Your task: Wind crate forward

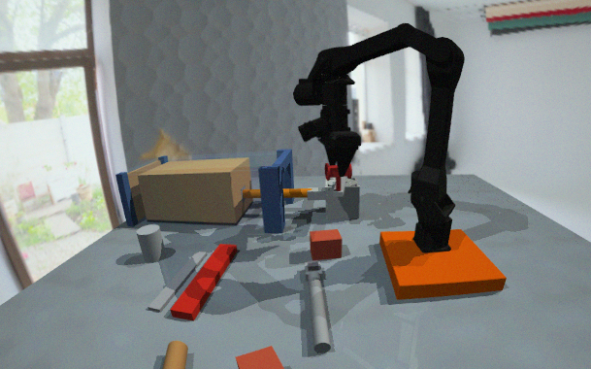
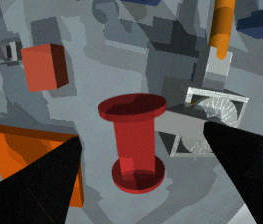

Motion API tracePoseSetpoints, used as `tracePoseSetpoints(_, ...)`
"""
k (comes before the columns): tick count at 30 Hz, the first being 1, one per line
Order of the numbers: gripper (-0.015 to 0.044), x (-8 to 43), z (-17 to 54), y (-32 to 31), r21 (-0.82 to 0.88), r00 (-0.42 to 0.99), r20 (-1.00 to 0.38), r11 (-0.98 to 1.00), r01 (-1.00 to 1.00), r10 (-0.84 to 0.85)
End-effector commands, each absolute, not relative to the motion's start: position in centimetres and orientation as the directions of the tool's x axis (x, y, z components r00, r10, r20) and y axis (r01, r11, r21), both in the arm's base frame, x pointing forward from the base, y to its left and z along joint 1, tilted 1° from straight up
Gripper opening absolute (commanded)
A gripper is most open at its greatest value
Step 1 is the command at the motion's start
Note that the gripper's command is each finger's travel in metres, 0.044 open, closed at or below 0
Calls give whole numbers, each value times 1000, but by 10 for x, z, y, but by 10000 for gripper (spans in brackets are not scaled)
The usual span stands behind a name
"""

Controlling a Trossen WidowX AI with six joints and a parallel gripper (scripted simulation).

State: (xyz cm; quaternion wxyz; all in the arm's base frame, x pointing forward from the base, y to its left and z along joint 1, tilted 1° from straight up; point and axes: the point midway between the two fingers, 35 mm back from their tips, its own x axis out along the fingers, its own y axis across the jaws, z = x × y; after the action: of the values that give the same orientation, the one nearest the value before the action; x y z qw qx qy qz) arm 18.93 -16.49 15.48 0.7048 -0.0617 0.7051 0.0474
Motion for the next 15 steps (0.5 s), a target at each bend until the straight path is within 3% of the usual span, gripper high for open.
tracePoseSetpoints(1,440,188,148,-164,-21,1,-1000,988,-150,-21)
tracePoseSetpoints(15,440,186,127,-163,-21,0,-1000,988,-150,-21)
